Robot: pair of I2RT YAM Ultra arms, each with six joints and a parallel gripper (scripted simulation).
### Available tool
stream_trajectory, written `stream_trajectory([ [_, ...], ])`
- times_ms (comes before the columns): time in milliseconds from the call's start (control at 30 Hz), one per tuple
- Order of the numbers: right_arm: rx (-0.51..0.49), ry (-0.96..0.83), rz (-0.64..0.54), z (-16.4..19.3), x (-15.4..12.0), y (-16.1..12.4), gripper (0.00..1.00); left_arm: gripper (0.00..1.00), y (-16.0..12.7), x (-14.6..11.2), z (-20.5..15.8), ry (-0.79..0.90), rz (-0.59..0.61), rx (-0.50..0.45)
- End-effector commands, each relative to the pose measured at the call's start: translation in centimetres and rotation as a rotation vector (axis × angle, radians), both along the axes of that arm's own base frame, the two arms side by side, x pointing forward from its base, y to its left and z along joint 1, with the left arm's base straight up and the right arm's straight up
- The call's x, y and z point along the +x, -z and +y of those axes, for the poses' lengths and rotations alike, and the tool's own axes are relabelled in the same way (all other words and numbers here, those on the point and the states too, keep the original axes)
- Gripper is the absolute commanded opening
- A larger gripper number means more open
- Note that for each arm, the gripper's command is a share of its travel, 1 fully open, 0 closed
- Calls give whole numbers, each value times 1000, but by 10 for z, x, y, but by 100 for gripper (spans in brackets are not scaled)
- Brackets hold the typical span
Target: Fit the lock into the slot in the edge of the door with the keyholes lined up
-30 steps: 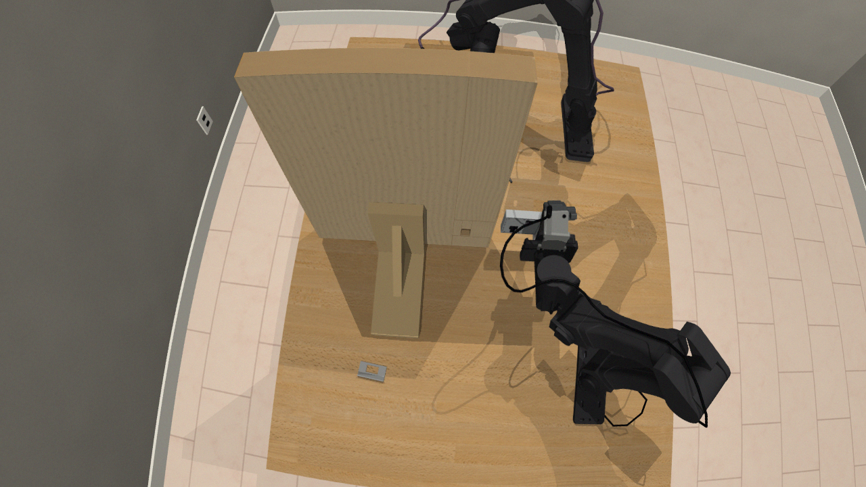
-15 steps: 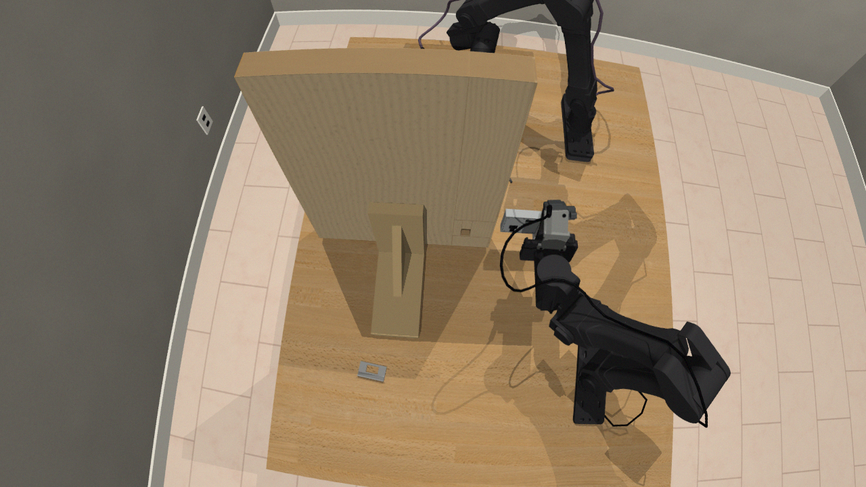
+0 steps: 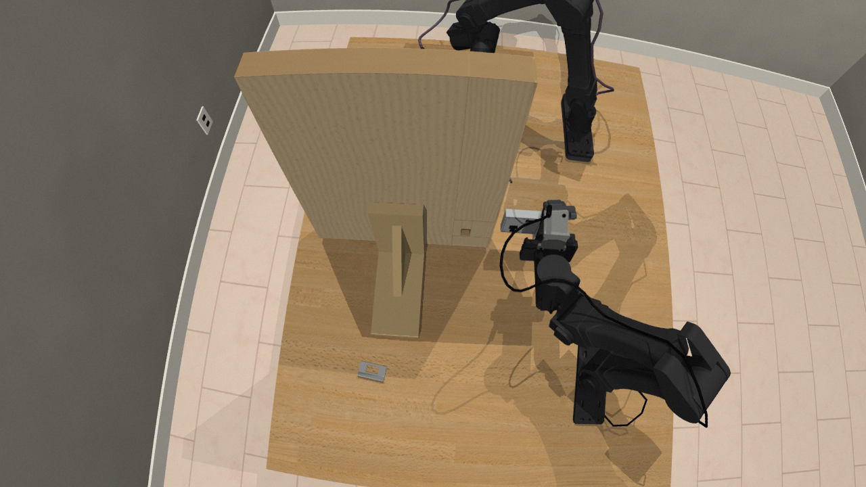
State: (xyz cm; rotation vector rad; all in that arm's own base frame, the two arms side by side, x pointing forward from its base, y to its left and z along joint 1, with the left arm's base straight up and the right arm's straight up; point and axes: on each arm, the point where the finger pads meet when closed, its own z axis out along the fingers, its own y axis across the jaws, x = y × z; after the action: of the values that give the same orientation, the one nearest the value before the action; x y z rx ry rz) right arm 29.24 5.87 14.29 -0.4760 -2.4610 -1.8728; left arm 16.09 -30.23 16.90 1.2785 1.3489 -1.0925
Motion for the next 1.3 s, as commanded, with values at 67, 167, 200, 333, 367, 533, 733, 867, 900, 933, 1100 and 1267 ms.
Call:
stream_trajectory([
  [67,3,7,-43,-2,9,-9,100,0,-39,-2,-6,24,-114,-92],
  [167,3,7,-43,-2,9,-9,100,0,-41,-1,-7,24,-118,-94],
  [200,3,7,-43,-2,9,-9,100,0,-39,-1,-6,23,-115,-91],
  [333,3,7,-43,-2,9,-9,100,0,-39,-1,-6,23,-115,-91],
  [367,3,7,-43,-2,9,-9,100,0,-40,-1,-6,23,-118,-93],
  [533,3,7,-43,-2,9,-9,100,0,-47,7,-8,16,-131,-103],
  [733,3,7,-43,-2,9,-9,100,0,-39,9,-6,23,-116,-90],
  [867,3,7,-43,-2,9,-9,100,0,-38,11,-6,22,-113,-88],
  [900,3,7,-43,-2,9,-9,100,0,-41,12,-6,22,-121,-94],
  [933,3,7,-43,-2,9,-9,100,0,-44,15,-7,21,-126,-98],
  [1100,3,7,-43,-2,9,-9,100,0,-37,19,-6,20,-113,-87],
  [1267,3,7,-43,-2,9,-9,100,0,-39,24,-6,24,-123,-94],
])
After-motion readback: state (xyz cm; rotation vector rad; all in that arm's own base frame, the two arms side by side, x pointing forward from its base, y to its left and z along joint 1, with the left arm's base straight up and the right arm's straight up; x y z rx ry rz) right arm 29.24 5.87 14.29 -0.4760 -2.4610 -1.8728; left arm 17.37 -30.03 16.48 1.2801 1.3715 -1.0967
